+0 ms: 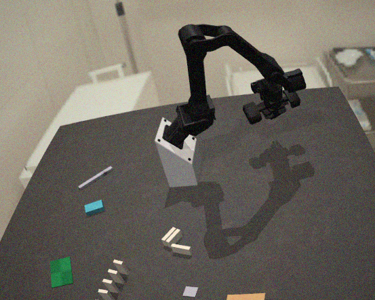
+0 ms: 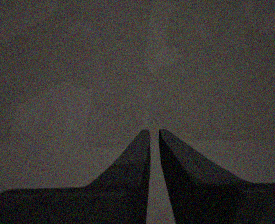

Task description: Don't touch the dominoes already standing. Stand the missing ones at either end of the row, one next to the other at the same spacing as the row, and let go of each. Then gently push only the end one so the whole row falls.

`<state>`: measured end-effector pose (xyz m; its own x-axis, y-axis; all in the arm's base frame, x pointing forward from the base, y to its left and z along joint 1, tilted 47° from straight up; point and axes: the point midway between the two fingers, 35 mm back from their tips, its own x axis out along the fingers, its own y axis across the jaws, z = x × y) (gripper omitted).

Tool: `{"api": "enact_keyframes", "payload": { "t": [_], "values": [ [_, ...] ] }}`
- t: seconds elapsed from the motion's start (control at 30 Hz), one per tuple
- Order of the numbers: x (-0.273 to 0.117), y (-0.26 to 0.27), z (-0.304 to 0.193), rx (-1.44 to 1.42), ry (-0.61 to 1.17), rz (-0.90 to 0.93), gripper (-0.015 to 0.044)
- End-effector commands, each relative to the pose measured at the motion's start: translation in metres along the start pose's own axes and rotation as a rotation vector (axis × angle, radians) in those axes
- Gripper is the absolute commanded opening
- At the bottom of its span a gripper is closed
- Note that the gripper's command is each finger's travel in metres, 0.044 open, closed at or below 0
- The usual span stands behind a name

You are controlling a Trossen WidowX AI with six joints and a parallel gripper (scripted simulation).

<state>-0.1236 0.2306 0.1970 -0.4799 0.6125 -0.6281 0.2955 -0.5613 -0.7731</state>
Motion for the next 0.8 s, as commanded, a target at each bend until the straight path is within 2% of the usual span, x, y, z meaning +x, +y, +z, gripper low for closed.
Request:
{"api": "enact_keyframes", "payload": {
  "t": [0.0,0.2,0.43,0.77],
  "values": [
    [-0.001,0.003,-0.047,0.160,0.103,0.020,0.0000],
    [-0.016,0.022,-0.119,0.473,0.272,0.030,0.0000],
    [-0.052,0.063,-0.192,0.862,0.458,0.002,0.0000],
    [-0.100,0.157,-0.252,1.292,0.570,0.007,0.0000]
  ]
}}
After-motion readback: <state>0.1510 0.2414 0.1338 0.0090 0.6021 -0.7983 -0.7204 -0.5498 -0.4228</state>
